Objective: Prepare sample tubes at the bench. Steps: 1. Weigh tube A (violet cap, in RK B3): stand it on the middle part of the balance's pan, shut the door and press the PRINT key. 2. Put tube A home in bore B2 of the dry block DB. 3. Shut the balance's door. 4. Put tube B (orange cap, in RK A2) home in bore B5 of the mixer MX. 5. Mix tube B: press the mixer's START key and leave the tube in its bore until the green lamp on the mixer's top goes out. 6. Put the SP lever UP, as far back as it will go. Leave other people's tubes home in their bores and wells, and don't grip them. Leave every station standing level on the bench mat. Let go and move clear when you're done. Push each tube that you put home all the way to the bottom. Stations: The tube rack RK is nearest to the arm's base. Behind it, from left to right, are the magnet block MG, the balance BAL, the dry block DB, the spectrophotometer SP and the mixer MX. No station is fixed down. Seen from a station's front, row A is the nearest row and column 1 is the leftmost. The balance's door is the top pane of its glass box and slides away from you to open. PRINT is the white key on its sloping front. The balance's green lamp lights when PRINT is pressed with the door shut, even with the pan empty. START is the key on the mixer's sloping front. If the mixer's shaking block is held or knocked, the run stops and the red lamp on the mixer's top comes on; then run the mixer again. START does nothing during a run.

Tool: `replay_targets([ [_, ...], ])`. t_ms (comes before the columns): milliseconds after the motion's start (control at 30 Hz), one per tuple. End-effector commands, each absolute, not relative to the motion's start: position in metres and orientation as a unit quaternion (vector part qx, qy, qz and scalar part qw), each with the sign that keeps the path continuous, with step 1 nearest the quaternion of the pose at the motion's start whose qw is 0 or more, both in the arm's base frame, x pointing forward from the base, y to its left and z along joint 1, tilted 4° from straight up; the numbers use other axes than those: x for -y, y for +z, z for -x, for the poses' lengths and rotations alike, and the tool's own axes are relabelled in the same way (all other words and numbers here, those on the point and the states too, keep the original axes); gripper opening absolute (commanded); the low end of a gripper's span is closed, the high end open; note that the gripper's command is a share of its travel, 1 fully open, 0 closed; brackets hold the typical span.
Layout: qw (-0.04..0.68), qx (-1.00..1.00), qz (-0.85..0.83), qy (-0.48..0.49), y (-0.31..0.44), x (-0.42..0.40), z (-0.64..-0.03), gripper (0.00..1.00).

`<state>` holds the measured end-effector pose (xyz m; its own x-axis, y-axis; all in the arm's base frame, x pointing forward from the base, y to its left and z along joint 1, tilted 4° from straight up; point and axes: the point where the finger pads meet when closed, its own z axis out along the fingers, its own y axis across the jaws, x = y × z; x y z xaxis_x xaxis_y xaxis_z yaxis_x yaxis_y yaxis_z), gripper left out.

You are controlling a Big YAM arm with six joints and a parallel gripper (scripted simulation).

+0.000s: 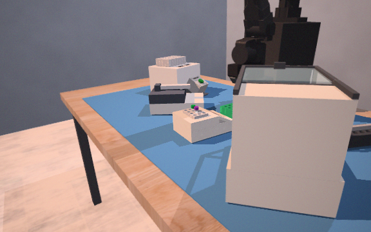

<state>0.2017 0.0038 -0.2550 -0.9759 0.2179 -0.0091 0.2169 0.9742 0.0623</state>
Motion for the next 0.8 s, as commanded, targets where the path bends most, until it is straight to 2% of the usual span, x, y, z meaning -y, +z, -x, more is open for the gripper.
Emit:
replay_targets([
  [0,0.014,-0.993,-0.109,0.032,-0.2596,-0.0069,-0.2058,0.36],
  [767,0.021,-0.993,-0.109,0.032,-0.2577,-0.0063,-0.2109,0.36],
])
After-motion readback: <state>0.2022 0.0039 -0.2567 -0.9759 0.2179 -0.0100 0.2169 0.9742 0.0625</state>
